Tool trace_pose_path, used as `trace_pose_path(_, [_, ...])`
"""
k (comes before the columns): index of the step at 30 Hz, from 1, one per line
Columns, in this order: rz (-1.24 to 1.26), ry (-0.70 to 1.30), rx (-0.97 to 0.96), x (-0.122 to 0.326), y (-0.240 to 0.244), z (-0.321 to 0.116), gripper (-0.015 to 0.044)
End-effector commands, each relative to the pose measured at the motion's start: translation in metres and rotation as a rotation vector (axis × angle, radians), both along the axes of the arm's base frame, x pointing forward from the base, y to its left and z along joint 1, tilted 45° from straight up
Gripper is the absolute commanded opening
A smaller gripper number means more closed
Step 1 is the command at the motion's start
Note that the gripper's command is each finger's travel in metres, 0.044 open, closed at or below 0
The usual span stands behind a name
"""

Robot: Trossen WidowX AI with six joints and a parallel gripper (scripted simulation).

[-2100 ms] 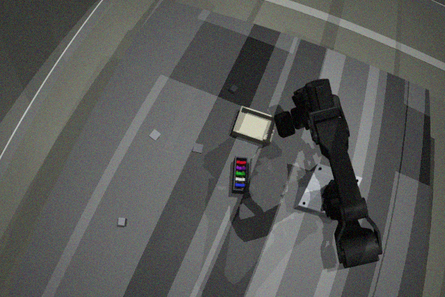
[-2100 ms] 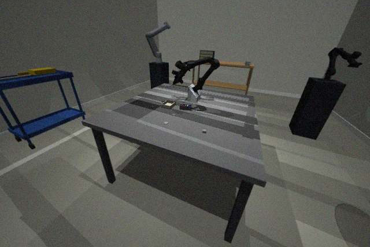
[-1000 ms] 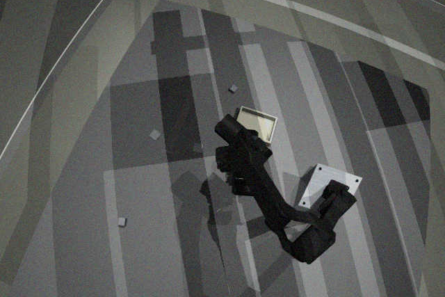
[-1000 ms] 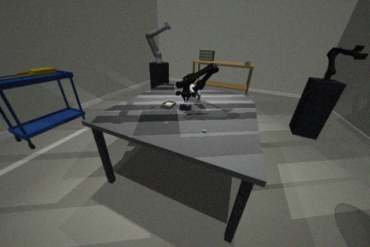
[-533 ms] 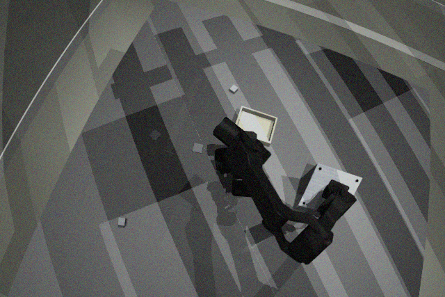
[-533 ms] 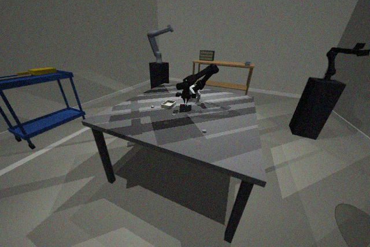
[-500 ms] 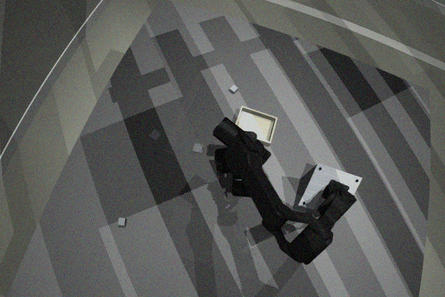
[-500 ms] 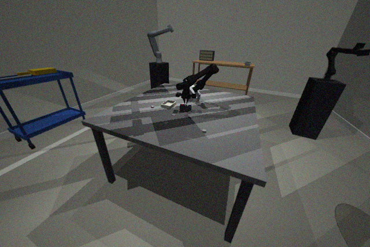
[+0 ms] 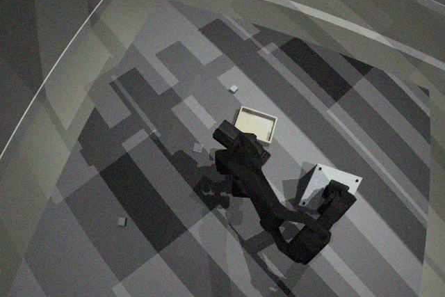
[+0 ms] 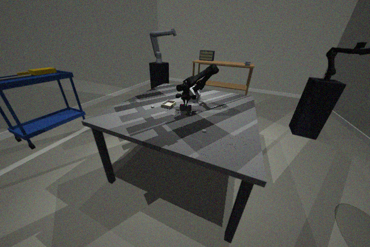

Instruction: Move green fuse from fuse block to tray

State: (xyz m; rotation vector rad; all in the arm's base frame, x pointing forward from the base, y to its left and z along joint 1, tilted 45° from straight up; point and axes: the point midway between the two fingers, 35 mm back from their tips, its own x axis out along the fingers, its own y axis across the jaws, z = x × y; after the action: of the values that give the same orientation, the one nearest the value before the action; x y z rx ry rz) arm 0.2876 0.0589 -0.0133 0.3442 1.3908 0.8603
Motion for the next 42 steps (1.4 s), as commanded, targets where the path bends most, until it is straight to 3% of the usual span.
trace_pose_path(1, [-0.005, 0.006, 0.004, -0.0011, 0.001, -0.0008, 0.0067])
trace_pose_path(24, [-0.005, 0.006, 0.005, -0.0017, 0.008, -0.0079, 0.0067])
trace_pose_path(34, [0.0, 0.001, 0.001, -0.0008, 0.0072, -0.0073, 0.0001])
trace_pose_path(42, [0.0, 0.001, 0.001, -0.0006, 0.0059, -0.0061, 0.0])
